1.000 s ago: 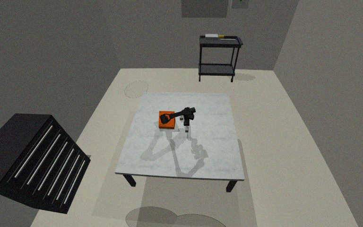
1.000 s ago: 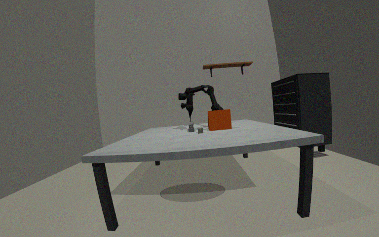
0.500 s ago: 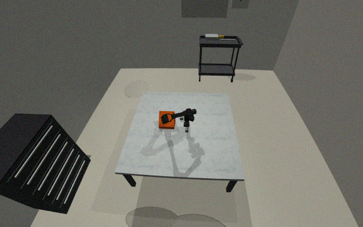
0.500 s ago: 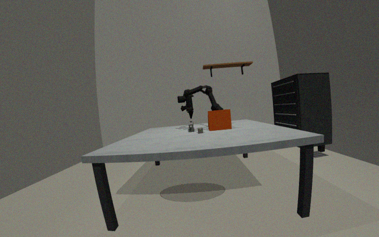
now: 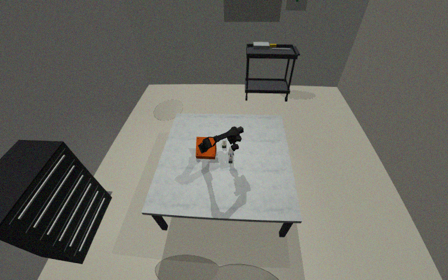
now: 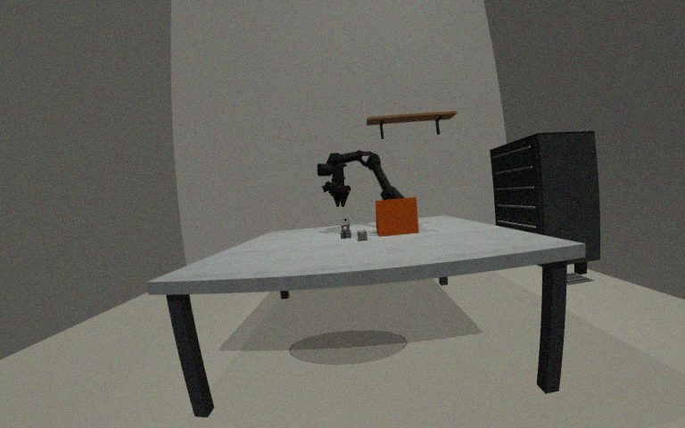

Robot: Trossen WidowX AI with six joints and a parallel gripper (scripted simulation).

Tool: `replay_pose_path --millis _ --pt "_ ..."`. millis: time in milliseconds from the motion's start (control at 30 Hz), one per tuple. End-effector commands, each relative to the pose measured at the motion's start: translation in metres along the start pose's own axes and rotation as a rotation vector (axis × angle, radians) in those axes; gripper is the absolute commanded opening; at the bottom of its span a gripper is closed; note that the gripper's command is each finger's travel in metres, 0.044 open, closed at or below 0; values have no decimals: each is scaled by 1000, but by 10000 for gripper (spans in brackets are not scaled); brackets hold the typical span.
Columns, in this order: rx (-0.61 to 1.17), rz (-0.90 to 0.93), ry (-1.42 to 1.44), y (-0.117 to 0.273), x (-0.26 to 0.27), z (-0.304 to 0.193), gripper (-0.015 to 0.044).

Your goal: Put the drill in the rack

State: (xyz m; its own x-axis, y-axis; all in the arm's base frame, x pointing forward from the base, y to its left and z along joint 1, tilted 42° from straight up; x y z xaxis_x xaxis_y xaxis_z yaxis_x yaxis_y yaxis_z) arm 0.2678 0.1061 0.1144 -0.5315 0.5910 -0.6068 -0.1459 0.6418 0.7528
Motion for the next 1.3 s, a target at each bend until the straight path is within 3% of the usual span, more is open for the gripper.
replay_pose_path --millis 0,367,1267 --pt "13 9 500 -35 49 21 440" --pt "16 20 1225 -88 116 34 440" --pt "16 20 1227 -99 114 33 440"
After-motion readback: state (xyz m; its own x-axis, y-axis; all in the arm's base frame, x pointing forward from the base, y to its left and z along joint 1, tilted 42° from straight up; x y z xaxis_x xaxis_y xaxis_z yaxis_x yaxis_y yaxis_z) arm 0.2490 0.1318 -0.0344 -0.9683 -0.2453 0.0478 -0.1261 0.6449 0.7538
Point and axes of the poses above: the point midway between the two fingers, 35 mm back from their tips, its own y axis back along the fingers, its own x axis across the jaws, z = x × y, the point moved 3 cm from there along y, back along the fingers, and after that the axes turned 5 degrees about y, right-handed, at the moved point
